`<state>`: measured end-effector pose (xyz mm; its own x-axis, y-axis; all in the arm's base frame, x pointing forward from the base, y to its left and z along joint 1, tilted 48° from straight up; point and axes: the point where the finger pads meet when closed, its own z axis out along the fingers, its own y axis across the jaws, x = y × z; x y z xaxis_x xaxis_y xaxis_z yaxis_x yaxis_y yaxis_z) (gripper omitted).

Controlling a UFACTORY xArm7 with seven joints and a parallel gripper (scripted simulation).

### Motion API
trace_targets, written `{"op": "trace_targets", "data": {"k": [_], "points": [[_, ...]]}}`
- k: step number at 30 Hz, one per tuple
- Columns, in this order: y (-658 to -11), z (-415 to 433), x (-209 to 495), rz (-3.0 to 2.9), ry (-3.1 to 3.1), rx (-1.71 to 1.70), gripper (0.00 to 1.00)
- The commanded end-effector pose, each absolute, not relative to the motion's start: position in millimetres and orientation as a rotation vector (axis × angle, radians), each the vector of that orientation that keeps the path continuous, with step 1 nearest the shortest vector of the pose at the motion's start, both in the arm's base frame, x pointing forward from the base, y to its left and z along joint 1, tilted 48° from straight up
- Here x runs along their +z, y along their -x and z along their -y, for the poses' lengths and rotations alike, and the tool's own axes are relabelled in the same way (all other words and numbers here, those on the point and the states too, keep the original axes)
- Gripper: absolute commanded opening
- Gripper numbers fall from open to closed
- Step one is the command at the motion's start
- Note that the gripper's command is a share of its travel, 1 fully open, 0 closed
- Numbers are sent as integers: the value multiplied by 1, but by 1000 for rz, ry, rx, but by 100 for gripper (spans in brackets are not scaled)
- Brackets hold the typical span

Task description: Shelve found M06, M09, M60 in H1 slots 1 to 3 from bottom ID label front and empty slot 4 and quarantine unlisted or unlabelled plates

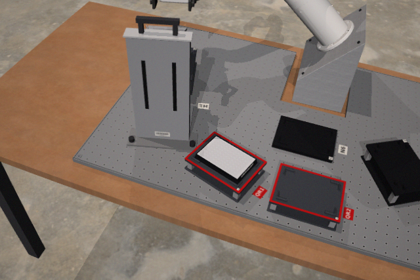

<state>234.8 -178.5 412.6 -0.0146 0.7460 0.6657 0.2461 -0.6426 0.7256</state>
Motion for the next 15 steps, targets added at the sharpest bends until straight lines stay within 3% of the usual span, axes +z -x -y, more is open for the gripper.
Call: {"op": "trace_targets", "data": {"k": [1, 15], "points": [[-235, 178, 413, -1031, -1870, 1695, 100], [-230, 179, 414, -1031, -1870, 1695, 100]]}}
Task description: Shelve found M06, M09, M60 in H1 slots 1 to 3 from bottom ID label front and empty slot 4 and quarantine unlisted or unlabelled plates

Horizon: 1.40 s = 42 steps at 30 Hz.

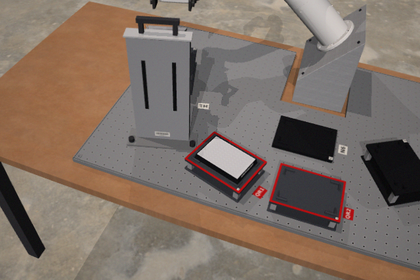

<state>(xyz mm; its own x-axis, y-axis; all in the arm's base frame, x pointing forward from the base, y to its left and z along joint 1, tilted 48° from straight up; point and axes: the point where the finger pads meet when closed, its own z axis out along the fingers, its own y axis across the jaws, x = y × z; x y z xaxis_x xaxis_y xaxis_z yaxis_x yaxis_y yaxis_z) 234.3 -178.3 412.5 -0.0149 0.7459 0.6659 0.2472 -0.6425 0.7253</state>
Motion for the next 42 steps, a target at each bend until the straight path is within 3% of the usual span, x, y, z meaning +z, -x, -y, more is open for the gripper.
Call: {"op": "trace_targets", "data": {"k": [1, 42], "points": [[-227, 180, 415, -1031, -1870, 1695, 100], [-207, 223, 383, -1032, -1870, 1696, 100]]}}
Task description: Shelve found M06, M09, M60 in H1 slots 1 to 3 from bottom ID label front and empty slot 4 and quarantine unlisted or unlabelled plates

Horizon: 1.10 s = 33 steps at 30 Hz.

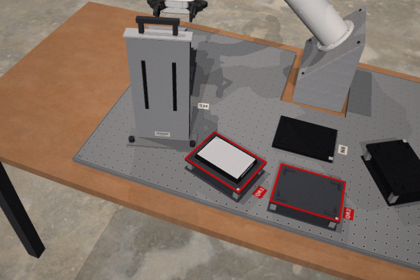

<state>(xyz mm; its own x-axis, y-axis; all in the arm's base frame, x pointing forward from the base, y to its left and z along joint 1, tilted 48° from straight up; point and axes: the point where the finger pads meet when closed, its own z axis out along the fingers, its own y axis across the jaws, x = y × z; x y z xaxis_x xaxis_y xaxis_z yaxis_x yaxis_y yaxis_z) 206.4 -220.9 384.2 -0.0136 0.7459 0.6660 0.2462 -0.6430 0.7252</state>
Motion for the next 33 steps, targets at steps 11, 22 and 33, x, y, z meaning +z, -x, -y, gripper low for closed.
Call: {"op": "trace_targets", "data": {"k": [11, 22, 33], "points": [[-230, 219, 379, -1032, -1870, 1696, 100], [-236, 218, 378, -1032, -1870, 1696, 100], [-236, 218, 378, -1032, -1870, 1696, 100]]}}
